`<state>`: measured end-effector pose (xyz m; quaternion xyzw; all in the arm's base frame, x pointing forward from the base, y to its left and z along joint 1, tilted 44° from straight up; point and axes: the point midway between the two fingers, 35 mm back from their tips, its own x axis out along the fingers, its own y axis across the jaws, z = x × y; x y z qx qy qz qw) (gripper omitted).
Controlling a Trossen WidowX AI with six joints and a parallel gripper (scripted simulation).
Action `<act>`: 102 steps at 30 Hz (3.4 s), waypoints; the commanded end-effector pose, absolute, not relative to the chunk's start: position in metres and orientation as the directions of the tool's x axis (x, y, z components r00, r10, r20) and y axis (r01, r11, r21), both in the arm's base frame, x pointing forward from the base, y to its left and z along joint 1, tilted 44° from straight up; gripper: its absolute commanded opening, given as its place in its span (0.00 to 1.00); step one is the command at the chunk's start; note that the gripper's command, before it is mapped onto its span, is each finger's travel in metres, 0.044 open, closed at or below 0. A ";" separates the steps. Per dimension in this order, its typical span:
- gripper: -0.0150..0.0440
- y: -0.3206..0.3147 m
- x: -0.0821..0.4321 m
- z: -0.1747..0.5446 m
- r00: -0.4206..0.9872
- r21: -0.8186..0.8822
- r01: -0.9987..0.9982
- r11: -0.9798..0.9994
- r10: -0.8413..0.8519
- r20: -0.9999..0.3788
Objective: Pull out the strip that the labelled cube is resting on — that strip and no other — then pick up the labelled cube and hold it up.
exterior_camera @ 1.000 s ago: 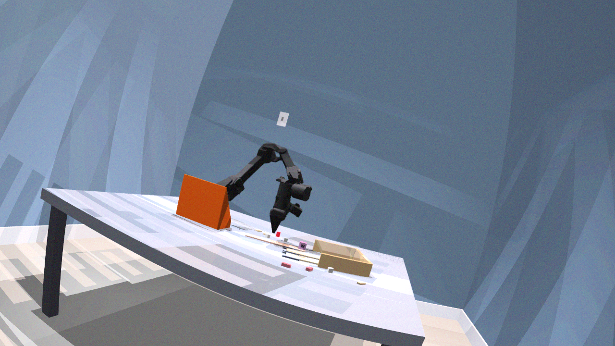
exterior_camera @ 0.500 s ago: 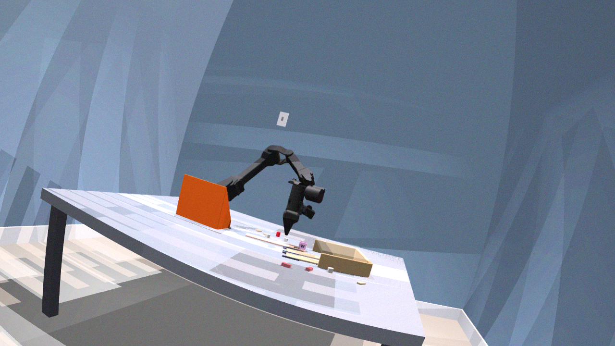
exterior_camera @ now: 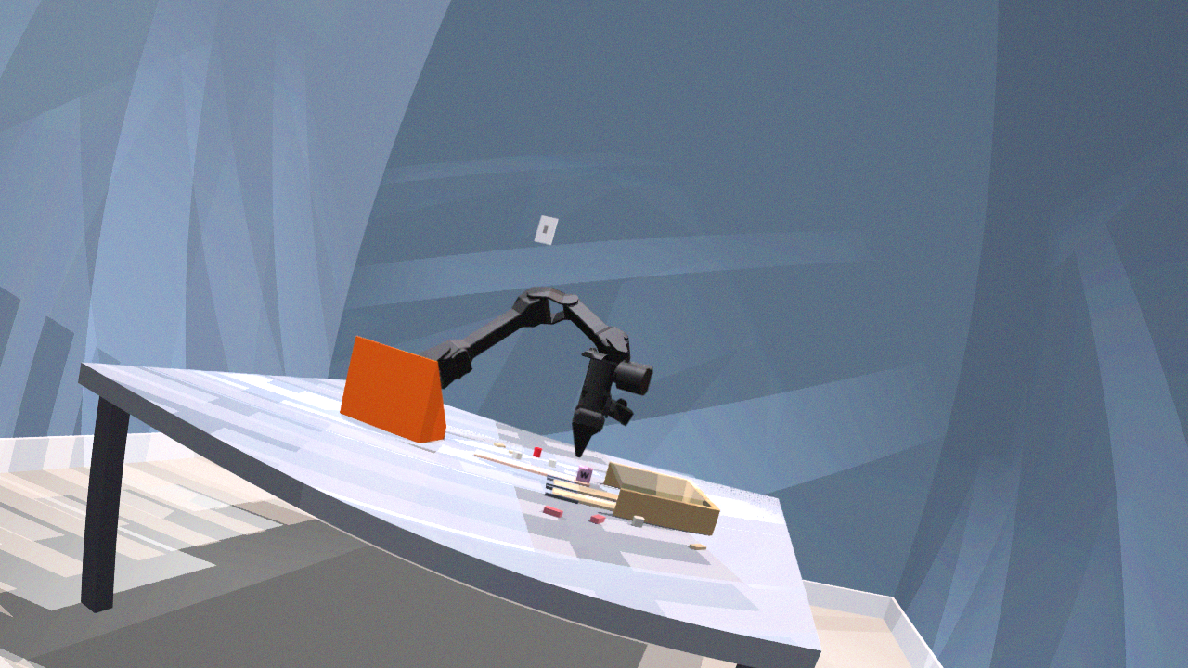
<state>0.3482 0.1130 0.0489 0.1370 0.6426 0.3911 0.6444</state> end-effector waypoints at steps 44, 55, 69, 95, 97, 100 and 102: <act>0.68 0.156 0.363 0.019 -0.127 0.682 -0.327 0.654 0.685 -0.717; 0.42 0.156 0.365 0.021 -0.124 0.678 -0.337 0.654 0.683 -0.720; 0.25 0.112 0.321 0.040 -0.128 0.680 -0.326 0.657 0.682 -0.720; 0.25 0.072 0.290 0.063 -0.131 0.680 -0.323 0.658 0.681 -0.721; 0.25 0.072 0.290 0.063 -0.131 0.680 -0.323 0.658 0.681 -0.721; 0.25 0.072 0.290 0.063 -0.131 0.680 -0.323 0.658 0.681 -0.721; 0.25 0.072 0.290 0.063 -0.131 0.680 -0.323 0.658 0.681 -0.721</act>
